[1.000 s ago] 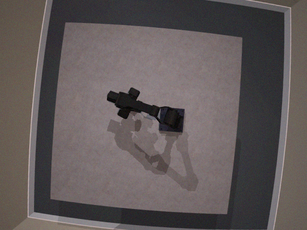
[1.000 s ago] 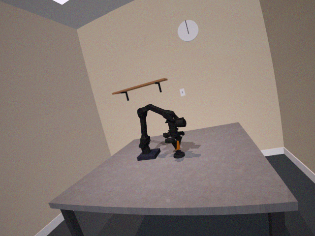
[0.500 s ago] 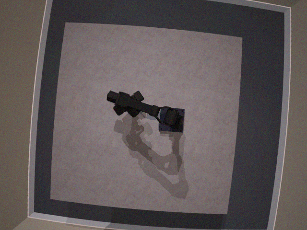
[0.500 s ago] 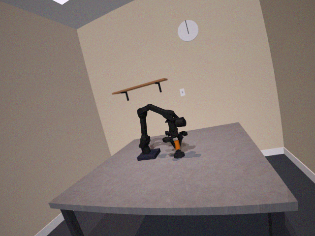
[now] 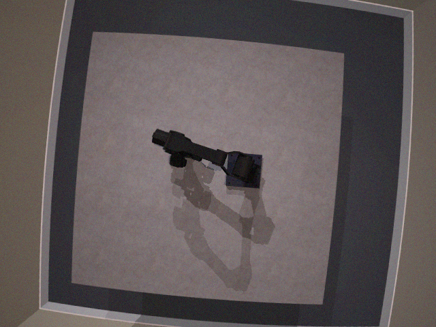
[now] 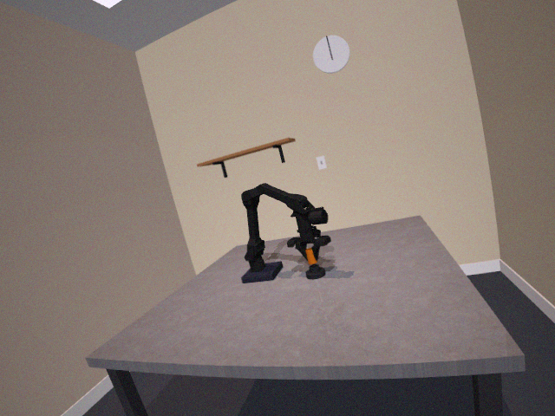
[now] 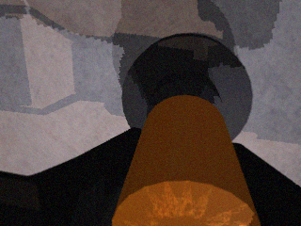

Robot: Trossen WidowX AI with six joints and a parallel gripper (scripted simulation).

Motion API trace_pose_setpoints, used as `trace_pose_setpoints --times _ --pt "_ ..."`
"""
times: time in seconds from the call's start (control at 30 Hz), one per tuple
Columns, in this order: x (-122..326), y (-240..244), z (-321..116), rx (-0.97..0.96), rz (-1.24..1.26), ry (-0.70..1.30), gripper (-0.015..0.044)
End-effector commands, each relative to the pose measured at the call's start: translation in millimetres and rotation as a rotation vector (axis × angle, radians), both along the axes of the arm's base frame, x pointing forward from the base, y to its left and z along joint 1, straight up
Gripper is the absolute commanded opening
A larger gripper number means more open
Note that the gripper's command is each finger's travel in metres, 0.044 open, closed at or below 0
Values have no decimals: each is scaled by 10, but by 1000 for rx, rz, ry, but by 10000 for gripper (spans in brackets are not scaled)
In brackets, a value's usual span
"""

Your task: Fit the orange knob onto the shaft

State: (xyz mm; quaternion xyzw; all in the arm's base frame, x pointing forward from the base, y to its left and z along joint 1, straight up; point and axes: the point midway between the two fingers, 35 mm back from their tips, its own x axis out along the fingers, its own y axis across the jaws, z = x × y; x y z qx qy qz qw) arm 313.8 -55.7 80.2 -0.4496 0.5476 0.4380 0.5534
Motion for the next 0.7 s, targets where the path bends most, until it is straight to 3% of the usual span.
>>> trace_pose_setpoints --times 0.0,0.5,0.67 --pt "14 -5 19 3 -280 -7 0" --pt "-1 7 31 23 -1326 -16 0" --pt "-17 7 16 25 -1430 -17 0"
